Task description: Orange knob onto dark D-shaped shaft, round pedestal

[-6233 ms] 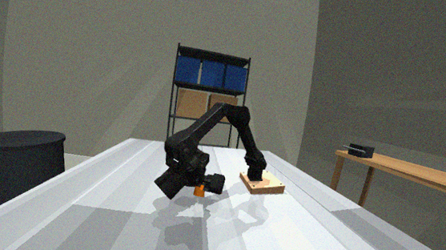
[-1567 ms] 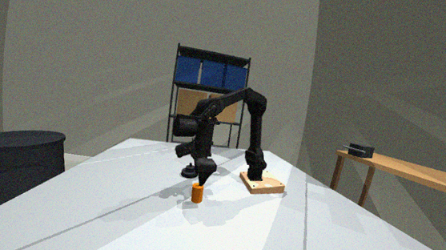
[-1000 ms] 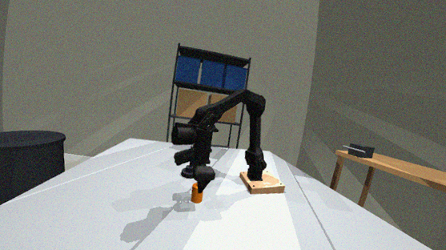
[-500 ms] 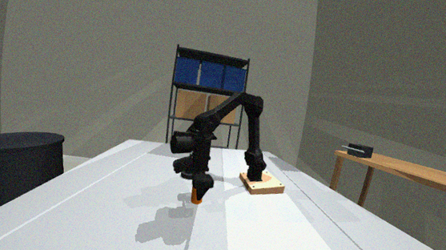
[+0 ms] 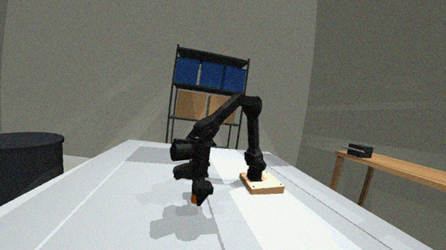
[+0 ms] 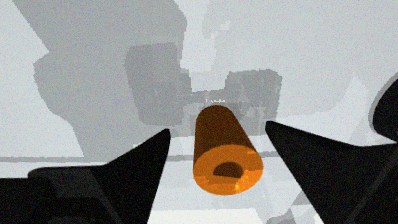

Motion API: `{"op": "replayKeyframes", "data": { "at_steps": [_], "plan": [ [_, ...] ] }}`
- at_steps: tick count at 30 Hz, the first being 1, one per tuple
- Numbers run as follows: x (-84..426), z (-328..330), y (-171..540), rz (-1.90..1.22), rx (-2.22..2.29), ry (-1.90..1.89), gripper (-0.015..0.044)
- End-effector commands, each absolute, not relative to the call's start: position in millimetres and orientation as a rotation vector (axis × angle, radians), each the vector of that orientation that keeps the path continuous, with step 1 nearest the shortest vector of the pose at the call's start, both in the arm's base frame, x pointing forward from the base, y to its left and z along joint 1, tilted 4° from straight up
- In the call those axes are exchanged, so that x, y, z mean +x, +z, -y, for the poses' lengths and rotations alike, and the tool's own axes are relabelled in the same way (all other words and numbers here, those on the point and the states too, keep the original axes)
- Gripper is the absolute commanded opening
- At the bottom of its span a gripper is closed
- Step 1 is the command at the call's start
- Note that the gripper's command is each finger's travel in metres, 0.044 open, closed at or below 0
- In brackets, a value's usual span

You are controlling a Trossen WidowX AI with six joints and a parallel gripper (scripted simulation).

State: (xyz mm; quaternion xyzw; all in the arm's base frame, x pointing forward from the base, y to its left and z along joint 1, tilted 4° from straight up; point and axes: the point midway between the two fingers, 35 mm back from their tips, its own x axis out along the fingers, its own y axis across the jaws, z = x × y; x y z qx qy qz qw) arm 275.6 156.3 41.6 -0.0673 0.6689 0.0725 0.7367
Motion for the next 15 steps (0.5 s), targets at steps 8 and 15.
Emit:
{"op": "replayKeyframes", "data": {
  "at_steps": [8,15],
  "plan": [
    [274.6,-156.0,37.4,-1.473,-0.152,0.164,0.0204],
    [274.6,-156.0,37.4,-1.473,-0.152,0.164,0.0138]
  ]
}}
